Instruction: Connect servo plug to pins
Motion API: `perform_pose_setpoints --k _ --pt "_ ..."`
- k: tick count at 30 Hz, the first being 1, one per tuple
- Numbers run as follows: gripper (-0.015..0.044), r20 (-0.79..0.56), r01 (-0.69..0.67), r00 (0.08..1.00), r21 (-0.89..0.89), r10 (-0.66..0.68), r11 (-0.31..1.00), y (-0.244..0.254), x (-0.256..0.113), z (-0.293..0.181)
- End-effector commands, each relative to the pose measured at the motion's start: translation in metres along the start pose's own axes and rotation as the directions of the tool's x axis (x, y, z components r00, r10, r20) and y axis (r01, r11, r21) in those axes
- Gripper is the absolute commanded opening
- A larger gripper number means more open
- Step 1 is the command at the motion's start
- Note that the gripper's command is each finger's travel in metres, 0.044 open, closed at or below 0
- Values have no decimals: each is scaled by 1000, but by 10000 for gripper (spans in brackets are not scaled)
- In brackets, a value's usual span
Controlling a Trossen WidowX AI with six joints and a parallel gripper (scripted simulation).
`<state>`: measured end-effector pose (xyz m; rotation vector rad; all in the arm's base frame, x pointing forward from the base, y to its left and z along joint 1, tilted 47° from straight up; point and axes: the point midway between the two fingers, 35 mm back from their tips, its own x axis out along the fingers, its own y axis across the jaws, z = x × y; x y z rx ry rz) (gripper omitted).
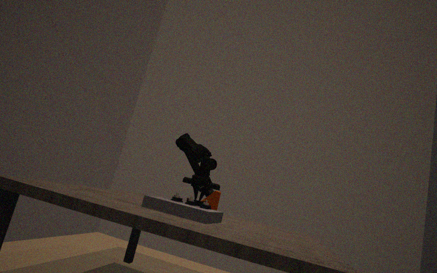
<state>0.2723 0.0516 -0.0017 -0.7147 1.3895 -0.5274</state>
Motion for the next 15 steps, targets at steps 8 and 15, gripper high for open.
perform_pose_setpoints --k 8,15 --pt "0 7 3 1000 1 -3 1000 -1 -2 10" --pt "79 7 3 1000 1 -3 1000 0 3 9"
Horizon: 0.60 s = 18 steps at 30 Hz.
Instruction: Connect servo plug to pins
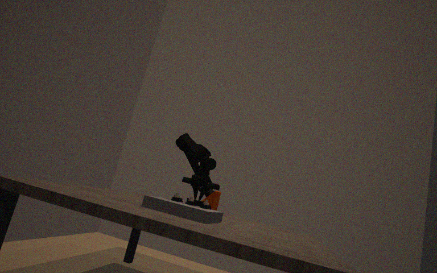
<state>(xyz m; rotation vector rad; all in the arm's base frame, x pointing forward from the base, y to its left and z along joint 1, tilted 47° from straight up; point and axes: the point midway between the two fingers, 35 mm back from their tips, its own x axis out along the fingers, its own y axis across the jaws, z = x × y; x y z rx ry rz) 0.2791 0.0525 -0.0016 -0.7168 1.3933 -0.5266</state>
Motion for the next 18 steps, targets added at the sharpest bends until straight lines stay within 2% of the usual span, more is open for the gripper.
perform_pose_setpoints --k 1,6,14,18 --pt "105 10 3 1000 4 -3 1000 0 2 2" --pt "236 10 3 1000 4 -3 1000 1 0 2" --pt "440 10 1 1000 3 -1 1000 1 -58 2" --pt "440 10 1 1000 3 -1 1000 1 -58 2"
